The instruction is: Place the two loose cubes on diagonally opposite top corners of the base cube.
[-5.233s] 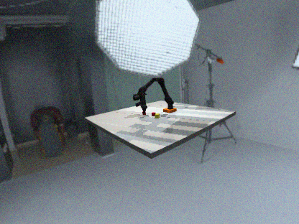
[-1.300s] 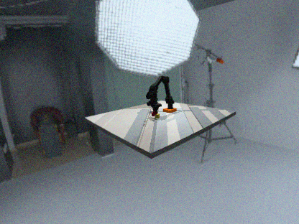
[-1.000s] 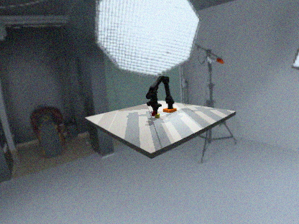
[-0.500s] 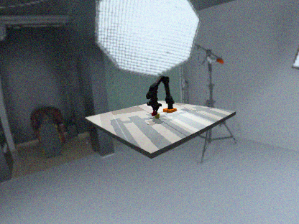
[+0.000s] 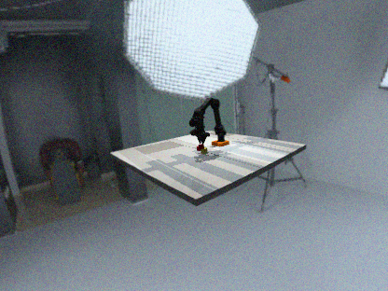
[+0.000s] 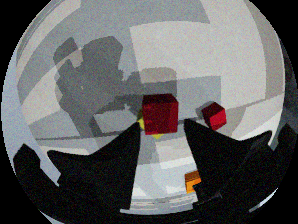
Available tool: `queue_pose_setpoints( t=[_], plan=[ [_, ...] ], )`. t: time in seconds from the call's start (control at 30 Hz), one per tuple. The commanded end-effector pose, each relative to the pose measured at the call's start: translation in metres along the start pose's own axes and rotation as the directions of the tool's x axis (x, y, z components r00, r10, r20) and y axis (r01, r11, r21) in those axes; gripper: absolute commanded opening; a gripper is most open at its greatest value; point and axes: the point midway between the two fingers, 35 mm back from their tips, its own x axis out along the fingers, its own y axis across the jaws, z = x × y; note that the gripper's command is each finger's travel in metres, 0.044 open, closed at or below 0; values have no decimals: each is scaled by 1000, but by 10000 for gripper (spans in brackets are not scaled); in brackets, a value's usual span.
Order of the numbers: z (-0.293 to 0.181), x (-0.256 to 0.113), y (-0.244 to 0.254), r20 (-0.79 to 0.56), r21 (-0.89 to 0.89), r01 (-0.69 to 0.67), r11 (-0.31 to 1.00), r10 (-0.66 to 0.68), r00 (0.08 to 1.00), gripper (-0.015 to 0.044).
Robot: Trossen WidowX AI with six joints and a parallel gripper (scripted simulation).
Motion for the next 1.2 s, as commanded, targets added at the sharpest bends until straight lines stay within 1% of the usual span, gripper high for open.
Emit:
queue_pose_setpoints(
  t=[0.0,0.5,0.53,0.57,0.6,0.73,0.83,0.93,1.03,1.07,1.17],
  plan=[
    [2,-8,1,13,0,-7,1000,7,1000,205],
    [2,-14,1,13,0,-7,1000,7,1000,205],
    [1,-12,-1,6,12,-3,1000,3,1000,231],
    [0,-13,-5,6,49,-3,999,3,1000,258],
    [0,-16,-11,7,111,-4,994,3,1000,265],
    [-6,-27,-40,8,400,-5,916,2,1000,265],
    [-13,-34,-61,9,595,-6,804,1,1000,265],
    [-21,-41,-80,10,759,-8,651,0,1000,265],
    [-30,-46,-98,11,879,-10,476,-1,1000,265],
    [-32,-47,-101,12,896,-10,444,-1,1000,265],
    [-32,-48,-102,12,902,-10,432,-1,1000,265]
  ],
)
